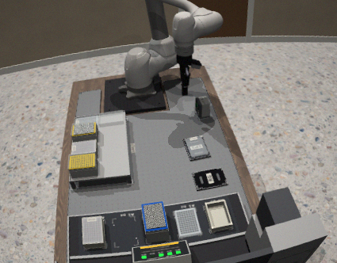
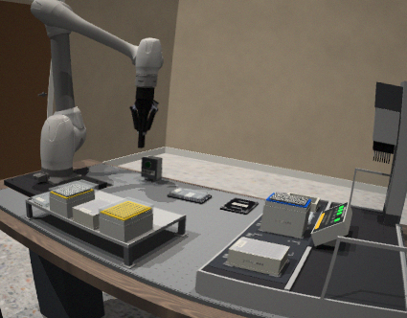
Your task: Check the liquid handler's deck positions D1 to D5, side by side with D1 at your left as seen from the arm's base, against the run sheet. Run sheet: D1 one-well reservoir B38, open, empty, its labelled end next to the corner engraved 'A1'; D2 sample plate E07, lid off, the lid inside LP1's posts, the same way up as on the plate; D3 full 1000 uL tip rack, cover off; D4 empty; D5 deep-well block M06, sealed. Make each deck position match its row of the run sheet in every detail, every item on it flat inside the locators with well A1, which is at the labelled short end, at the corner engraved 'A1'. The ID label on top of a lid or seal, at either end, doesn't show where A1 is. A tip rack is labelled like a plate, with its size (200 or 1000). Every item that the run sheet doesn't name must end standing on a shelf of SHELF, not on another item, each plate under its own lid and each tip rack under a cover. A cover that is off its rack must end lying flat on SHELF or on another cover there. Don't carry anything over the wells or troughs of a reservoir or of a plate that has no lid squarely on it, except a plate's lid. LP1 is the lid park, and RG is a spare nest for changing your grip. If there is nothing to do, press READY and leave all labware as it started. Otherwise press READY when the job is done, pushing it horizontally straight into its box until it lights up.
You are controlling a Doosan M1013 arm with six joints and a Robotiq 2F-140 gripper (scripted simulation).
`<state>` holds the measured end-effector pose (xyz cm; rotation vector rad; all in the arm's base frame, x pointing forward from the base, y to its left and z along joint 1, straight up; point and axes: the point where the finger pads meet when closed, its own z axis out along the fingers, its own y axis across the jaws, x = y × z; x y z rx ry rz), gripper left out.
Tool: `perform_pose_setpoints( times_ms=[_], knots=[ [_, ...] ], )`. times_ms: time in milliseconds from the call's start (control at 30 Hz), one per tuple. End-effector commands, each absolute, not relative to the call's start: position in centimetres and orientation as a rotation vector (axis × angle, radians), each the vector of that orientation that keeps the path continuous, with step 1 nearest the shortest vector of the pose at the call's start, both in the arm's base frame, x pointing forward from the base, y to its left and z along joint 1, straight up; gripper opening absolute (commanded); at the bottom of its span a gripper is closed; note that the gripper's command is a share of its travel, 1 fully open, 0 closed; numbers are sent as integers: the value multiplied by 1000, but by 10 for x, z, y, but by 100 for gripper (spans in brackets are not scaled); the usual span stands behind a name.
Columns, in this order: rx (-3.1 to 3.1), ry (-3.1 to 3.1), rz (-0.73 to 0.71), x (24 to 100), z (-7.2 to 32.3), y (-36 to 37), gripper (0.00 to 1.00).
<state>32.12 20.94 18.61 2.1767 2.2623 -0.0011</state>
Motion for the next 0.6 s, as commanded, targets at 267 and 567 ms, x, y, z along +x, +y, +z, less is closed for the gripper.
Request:
perform_pose_setpoints(
  times_ms=[267,567],
  knots=[
    [2181,2259,-3,320,168,210,10],
    [2181,2258,-3,320,152,209,10]
  ],
)
